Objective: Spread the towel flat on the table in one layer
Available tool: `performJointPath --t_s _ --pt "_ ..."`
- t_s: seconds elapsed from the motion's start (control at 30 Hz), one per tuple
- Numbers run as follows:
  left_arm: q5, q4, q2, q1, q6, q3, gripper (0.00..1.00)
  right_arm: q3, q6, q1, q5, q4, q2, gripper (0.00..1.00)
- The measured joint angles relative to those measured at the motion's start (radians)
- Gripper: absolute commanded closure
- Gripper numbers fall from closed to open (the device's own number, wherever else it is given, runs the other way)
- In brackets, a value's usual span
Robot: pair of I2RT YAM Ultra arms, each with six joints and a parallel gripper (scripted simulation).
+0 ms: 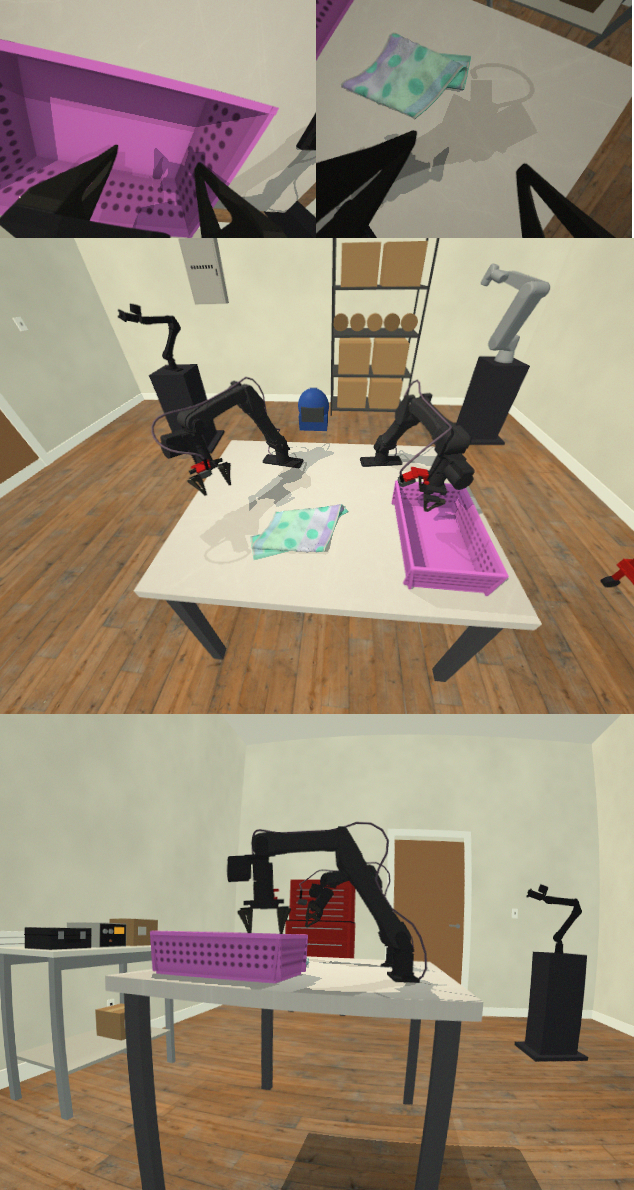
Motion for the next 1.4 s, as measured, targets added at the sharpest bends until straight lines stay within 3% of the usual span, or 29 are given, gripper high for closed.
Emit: performJointPath --t_s 0.13,0.37,0.93,1.2,1.27,1.4 --pt "0.002 0.047 -0.051 0.012 -0.115 -0.005 0.0 -0.126 0.067 -0.009 0.075 0.107 -0.137 0.0" --pt "0.003 0.205 -0.249 0.012 -0.357 -0.138 0.0 -0.302 0.194 -0.008 0.183 0.358 -0.433 0.0" --pt "0.004 0.587 -0.607 0.017 -0.897 -0.446 0.0 -0.748 0.495 -0.008 0.443 0.933 -0.884 0.0" --pt "0.003 0.794 -0.781 0.022 -1.138 -0.603 0.0 -0.896 0.611 -0.008 0.548 1.165 -1.053 0.0" --pt "0.002 0.842 -0.828 0.023 -1.204 -0.663 0.0 -0.906 0.625 -0.008 0.531 1.201 -1.064 0.0" --pt "0.0 0.938 -0.916 0.025 -1.331 -0.742 0.0 -0.916 0.639 0.143 0.555 1.242 -1.061 0.0"
